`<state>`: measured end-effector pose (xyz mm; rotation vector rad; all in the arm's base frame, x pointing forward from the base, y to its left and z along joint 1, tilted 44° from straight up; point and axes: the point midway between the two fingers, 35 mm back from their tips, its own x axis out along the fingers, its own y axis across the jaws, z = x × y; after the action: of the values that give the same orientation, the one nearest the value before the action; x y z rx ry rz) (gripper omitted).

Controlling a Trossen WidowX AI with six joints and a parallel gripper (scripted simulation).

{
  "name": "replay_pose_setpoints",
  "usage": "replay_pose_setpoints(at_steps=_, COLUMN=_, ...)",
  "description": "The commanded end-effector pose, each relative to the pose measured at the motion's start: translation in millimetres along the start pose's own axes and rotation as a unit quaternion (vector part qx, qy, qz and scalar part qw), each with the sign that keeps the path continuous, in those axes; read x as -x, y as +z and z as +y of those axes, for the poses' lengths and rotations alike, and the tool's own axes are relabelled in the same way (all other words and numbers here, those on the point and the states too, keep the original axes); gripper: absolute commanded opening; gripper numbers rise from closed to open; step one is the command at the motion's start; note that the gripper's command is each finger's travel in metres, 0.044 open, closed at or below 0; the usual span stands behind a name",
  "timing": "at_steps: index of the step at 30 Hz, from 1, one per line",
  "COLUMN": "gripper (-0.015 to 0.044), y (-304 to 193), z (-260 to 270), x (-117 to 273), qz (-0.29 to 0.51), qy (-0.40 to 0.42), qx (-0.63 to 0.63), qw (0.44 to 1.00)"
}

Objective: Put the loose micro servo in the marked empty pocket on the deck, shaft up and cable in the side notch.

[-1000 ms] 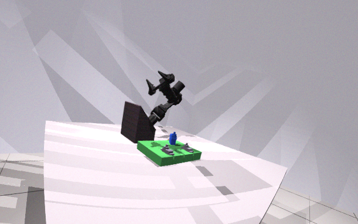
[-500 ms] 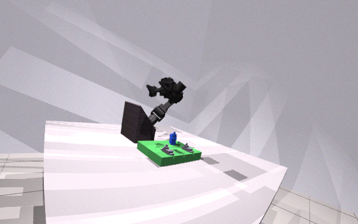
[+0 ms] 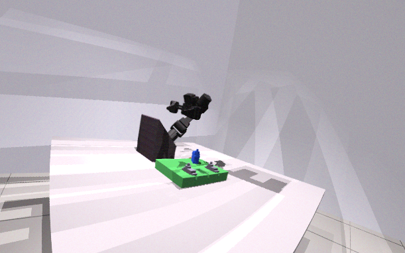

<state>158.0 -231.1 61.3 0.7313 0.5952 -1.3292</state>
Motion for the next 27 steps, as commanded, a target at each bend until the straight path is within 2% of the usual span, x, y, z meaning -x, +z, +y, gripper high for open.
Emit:
replay_pose_setpoints(at_steps=1, gripper=0.044, y=-17.0, z=7.7, x=0.4, qz=0.054, qy=0.016, qx=0.046, qw=0.997)
replay_pose_setpoints(at_steps=14, gripper=0.044, y=-73.0, z=25.0, x=16.7, qz=0.226, qy=0.077, qx=0.168, qw=0.956)
replay_pose_setpoints(at_steps=27, gripper=0.044, y=-122.4, z=36.8, x=58.3, qz=0.396, qy=0.155, qx=0.251, qw=0.87)
